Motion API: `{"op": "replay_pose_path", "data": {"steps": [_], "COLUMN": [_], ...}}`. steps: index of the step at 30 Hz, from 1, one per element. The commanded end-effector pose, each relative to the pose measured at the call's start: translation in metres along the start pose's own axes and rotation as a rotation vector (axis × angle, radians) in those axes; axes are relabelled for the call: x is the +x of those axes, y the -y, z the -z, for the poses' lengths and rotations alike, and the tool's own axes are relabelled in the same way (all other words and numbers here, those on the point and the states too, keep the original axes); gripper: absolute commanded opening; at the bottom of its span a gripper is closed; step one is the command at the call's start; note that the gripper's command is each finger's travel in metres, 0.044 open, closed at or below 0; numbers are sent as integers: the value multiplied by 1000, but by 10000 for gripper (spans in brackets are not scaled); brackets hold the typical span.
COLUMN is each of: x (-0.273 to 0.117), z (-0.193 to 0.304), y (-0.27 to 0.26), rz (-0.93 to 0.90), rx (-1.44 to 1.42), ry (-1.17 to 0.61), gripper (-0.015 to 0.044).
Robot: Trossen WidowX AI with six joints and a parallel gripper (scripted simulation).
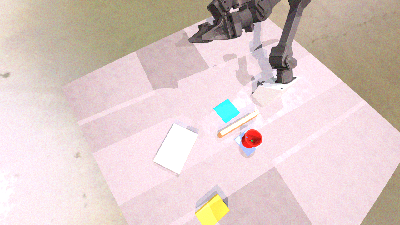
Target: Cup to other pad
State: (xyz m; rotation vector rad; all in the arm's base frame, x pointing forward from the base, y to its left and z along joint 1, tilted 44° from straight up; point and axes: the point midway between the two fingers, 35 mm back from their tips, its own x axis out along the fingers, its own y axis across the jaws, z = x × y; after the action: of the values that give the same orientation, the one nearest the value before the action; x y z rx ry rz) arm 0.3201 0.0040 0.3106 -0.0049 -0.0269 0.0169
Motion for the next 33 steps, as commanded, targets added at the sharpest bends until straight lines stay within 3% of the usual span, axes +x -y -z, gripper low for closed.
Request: {"op": "replay_pose_path", "data": {"steps": [1,10,20,29,33], "x": [2,41,-5,-69,-83], "z": [3,149,299,370,376], "y": [-1,-40,-74,-72,-70], "rz": [0,166,698,1169,1224], "rx": [11,421,509,273,221], "ry": [-12,-600,-1050,-1034,-999], "gripper": [374,148,148,148,148]}}
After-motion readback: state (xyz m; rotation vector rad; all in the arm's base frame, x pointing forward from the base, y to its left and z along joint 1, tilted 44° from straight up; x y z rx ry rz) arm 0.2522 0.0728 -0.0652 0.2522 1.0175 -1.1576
